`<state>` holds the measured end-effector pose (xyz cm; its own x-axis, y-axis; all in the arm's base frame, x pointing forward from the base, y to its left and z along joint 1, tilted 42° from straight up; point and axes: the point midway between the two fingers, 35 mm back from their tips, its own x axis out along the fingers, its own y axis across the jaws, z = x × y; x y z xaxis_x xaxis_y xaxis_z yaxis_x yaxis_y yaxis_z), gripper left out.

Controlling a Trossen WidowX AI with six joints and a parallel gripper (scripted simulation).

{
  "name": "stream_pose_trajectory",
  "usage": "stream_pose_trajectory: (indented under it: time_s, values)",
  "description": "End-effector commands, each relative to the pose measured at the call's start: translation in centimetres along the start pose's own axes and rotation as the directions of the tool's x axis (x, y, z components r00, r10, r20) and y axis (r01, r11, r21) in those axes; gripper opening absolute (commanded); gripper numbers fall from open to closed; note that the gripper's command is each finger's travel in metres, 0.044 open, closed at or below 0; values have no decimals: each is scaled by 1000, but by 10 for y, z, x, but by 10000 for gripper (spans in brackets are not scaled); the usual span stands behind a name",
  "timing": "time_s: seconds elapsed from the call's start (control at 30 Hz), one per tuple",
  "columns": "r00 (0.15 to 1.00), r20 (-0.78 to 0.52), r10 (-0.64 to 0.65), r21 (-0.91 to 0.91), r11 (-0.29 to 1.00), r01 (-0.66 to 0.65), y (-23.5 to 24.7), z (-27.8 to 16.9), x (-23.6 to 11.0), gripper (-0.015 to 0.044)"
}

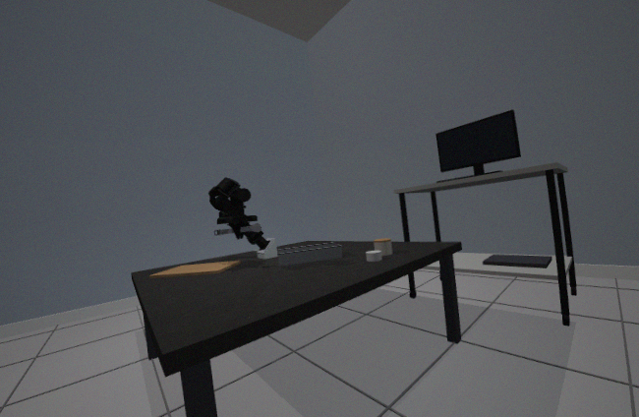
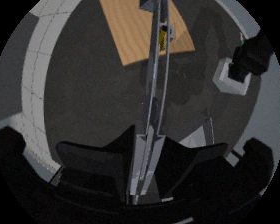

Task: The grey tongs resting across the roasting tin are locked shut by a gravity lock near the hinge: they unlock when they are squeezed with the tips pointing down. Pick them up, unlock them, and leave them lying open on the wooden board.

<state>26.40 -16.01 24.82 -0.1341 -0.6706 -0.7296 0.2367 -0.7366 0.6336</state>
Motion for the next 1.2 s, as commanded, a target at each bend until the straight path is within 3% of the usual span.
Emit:
stream_pose_trajectory:
  time_s: [0.0, 0.6, 1.17]
  values:
    - [1000, 1, -30, -33, 999, 30, 7, 14, 6, -150]
    - [988, -20, -156, -190, 970, 149, 34, 87, 31, -150]
    - [978, -57, -198, -346, 923, 167, 45, 157, 41, -150]
